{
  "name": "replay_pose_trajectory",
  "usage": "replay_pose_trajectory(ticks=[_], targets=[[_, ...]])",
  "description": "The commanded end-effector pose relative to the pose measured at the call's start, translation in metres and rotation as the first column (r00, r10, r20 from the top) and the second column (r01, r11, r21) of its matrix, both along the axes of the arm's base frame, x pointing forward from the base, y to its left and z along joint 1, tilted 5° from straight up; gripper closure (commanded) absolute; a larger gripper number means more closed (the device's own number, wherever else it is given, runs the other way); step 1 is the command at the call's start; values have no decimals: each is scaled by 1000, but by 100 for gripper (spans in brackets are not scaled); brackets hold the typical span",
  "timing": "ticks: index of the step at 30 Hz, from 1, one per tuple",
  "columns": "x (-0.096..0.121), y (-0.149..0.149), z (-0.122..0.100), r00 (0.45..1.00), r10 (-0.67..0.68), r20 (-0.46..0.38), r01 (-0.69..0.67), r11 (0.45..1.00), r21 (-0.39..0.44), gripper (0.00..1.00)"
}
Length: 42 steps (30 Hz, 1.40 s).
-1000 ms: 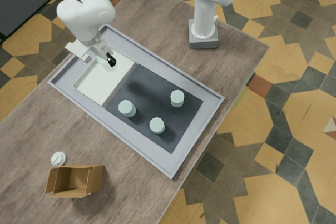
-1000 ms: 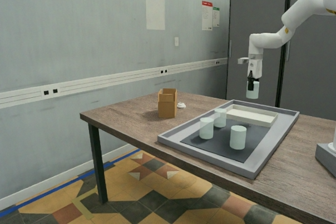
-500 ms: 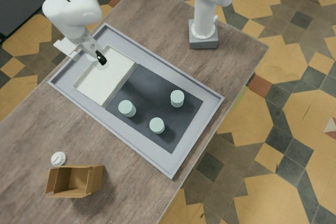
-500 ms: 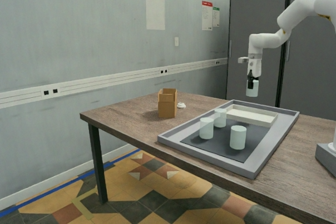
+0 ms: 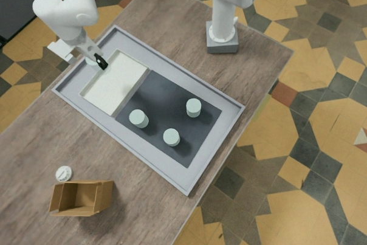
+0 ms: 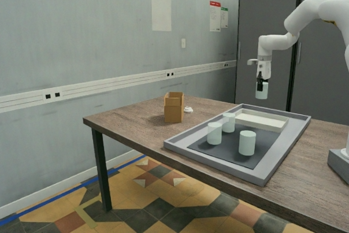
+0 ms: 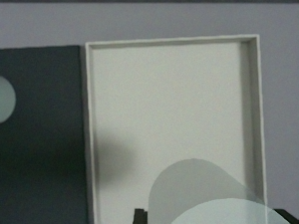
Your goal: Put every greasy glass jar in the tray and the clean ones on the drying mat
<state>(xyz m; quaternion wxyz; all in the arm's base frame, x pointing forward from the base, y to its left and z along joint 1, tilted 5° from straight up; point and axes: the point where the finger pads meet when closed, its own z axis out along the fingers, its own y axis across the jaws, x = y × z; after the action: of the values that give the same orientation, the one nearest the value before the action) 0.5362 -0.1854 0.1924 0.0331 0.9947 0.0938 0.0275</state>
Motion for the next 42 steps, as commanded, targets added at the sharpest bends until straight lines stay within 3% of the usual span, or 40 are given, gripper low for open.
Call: replay_pose_trajectory(ticks=[1, 42], targets=[[2, -1, 2, 1000, 0, 3, 0, 1000, 0, 100], [8, -7, -92, 1000, 0, 3, 0, 1000, 0, 100]])
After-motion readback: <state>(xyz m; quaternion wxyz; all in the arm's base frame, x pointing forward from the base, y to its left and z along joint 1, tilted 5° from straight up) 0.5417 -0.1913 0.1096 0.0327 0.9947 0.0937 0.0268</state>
